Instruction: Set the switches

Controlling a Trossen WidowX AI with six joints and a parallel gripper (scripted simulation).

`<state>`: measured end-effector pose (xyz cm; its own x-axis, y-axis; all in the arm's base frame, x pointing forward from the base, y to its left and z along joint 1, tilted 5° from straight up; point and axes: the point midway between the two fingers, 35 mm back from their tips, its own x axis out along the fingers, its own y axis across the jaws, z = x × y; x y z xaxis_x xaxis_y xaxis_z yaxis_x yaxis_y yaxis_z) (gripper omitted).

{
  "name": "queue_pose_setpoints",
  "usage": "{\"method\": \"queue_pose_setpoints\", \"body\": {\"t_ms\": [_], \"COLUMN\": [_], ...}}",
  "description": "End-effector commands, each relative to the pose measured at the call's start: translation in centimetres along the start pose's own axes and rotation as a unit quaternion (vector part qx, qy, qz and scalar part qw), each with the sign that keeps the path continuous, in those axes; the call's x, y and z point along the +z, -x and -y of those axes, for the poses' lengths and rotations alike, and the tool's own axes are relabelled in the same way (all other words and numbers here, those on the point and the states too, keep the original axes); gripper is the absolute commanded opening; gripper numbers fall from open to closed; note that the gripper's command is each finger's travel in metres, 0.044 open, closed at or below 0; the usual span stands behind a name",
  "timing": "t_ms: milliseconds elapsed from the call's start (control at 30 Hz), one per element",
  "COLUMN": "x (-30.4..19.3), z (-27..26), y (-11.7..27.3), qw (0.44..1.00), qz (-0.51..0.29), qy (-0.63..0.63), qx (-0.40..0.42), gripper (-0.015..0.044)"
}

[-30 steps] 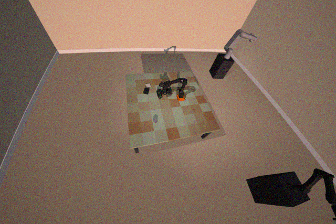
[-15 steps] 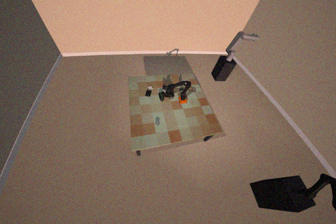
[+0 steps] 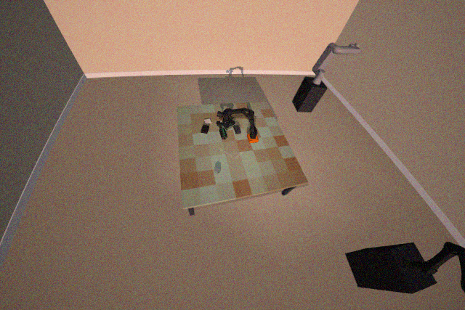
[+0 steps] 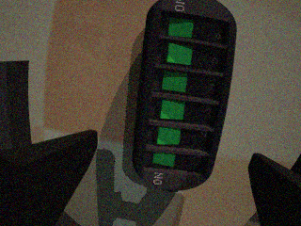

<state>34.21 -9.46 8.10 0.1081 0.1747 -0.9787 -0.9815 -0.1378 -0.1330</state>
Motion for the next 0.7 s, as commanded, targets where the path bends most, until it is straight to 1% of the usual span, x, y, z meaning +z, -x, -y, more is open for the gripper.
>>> {"method": "queue_pose_setpoints", "body": {"t_ms": [0,133,300,667], "x": [-1.7,-3.3,-3.4,-3.7], "z": [0.6,1.1,1.1,1.0], "y": [0.3,0.7,0.6,-1.2], "qw": [1.0,0.999,0.999,0.999], "qz": [0.02,0.037,0.038,0.038], "qy": [0.001,0.0,0.0,0.0], "qx": [0.021,0.038,0.039,0.039], "gripper": [0.044,0.044,0.044,0.044]}}
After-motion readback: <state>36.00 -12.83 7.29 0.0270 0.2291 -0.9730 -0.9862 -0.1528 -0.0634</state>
